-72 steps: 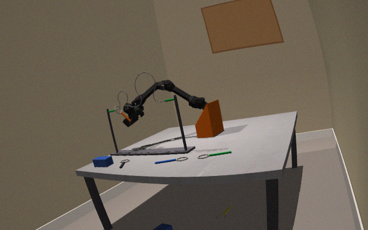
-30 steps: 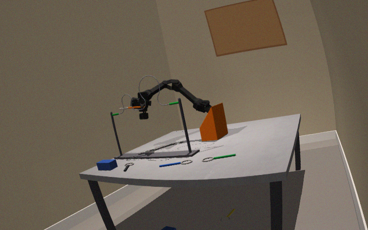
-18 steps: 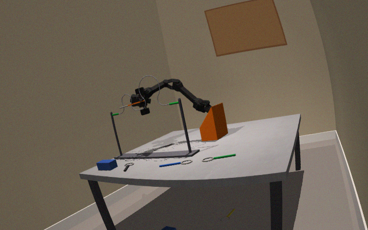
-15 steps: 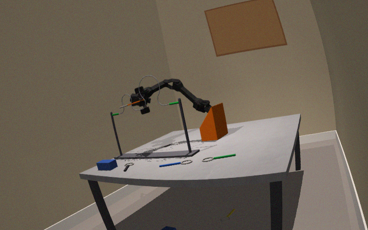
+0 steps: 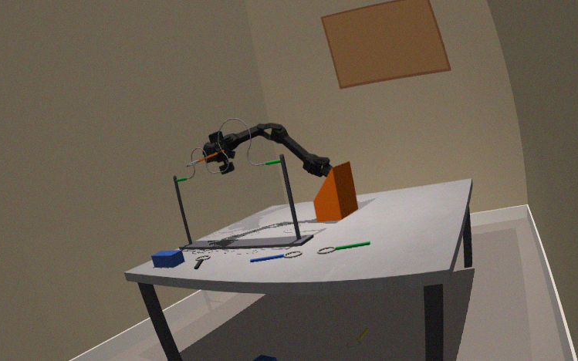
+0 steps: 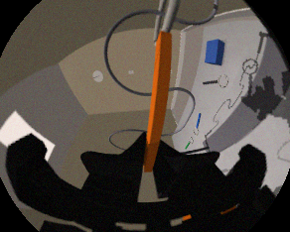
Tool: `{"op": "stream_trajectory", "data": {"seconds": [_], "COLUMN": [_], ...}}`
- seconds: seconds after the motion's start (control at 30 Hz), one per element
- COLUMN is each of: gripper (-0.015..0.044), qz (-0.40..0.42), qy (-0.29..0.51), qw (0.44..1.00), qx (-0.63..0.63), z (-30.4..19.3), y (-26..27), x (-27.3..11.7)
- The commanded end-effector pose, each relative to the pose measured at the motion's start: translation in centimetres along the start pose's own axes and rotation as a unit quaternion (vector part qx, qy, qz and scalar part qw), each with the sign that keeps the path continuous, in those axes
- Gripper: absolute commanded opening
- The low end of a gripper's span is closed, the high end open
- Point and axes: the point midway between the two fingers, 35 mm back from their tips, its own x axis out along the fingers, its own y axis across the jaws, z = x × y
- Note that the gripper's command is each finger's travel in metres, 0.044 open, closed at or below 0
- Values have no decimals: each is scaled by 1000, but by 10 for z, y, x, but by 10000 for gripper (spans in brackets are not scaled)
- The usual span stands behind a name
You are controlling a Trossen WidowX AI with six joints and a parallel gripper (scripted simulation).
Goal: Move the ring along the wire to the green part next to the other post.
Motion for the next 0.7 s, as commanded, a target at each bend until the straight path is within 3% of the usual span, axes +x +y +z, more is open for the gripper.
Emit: {"op": "stream_trajectory", "data": {"seconds": [0.0, 0.67], "gripper": [-150, -150], "qz": [-6, -92], "qy": [-1, -5], "qw": [1000, 983], "qx": [-11, -158], "z": [1, 5], "y": [2, -17], "x": [0, -2]}}
